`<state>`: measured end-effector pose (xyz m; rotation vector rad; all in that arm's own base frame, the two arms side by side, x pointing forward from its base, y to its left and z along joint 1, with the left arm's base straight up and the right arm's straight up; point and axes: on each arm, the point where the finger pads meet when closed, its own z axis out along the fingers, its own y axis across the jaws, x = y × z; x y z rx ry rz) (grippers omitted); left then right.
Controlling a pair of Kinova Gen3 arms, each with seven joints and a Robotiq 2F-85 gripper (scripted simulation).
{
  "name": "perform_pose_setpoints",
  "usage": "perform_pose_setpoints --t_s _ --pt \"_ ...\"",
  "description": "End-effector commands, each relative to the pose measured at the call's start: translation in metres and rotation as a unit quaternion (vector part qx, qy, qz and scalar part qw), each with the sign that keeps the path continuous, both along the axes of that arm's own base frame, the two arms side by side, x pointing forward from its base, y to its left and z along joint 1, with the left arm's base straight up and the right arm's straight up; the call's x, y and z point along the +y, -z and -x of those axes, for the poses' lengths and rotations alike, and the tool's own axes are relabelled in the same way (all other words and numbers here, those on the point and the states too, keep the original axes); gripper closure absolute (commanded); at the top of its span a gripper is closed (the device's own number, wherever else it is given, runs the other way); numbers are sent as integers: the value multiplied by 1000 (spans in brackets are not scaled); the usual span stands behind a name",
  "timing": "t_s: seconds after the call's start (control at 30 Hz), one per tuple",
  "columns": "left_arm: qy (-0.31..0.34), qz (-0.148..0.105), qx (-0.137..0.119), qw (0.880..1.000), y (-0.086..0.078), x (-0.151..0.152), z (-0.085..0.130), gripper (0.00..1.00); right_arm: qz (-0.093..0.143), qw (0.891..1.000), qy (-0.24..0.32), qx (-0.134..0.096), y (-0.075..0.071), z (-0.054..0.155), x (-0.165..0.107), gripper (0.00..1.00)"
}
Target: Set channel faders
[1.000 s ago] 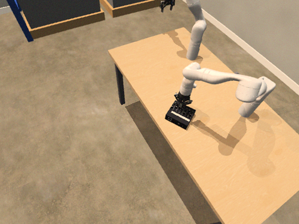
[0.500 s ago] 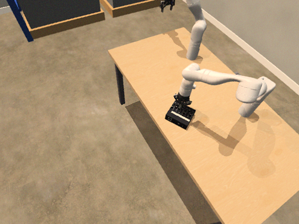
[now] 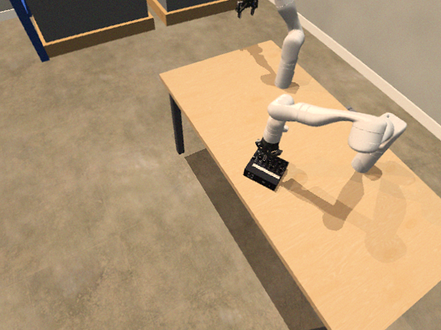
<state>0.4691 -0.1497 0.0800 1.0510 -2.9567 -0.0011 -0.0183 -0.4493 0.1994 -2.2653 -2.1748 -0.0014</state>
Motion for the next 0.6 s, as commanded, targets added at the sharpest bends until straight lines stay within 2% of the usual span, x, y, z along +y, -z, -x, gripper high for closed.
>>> perform_pose_setpoints --t_s 0.0,0.57 --pt "-2 0 -2 1000 -1 1 -2 903 1 1000 0 0 -1 0 0 2" --pt "-2 0 -2 1000 -1 4 -6 903 1 1000 0 0 -1 0 0 2"
